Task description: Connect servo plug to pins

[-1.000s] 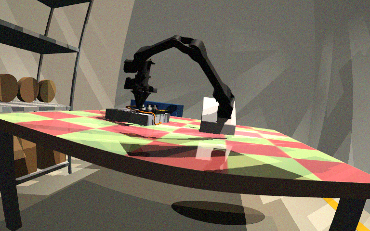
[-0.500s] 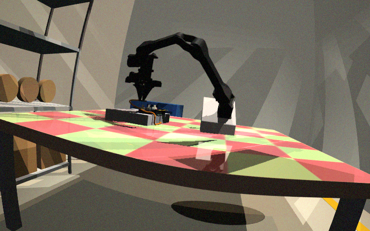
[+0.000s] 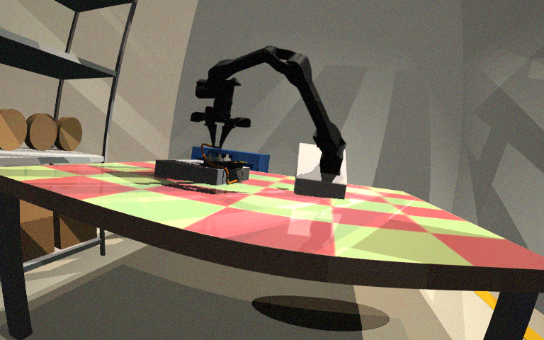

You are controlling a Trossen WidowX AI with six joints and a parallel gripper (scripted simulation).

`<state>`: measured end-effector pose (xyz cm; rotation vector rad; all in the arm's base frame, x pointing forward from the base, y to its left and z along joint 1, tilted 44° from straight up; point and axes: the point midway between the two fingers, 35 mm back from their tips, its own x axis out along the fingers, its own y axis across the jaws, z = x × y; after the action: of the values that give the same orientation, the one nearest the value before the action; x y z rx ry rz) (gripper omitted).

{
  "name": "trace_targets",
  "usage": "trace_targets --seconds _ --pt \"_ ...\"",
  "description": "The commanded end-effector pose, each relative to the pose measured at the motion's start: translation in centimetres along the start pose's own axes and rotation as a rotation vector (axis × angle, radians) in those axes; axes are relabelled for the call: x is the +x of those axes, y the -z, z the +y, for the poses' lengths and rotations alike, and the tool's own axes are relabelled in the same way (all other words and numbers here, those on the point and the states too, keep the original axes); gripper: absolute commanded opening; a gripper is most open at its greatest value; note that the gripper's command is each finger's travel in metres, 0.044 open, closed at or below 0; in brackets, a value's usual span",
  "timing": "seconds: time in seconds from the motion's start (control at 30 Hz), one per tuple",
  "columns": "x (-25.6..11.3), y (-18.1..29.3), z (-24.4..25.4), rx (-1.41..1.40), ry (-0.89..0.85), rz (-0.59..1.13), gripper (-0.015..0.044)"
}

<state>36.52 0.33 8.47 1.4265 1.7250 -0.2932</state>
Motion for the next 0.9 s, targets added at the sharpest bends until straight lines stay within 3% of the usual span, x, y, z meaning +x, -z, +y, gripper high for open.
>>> trace_targets --seconds 0.0,0.87 --pt "-0.3 0.1 -0.8 0.146 -0.003 -0.009 0.0" --pt "-0.4 0.8 -5.8 1.049 -0.004 -0.009 0.0"
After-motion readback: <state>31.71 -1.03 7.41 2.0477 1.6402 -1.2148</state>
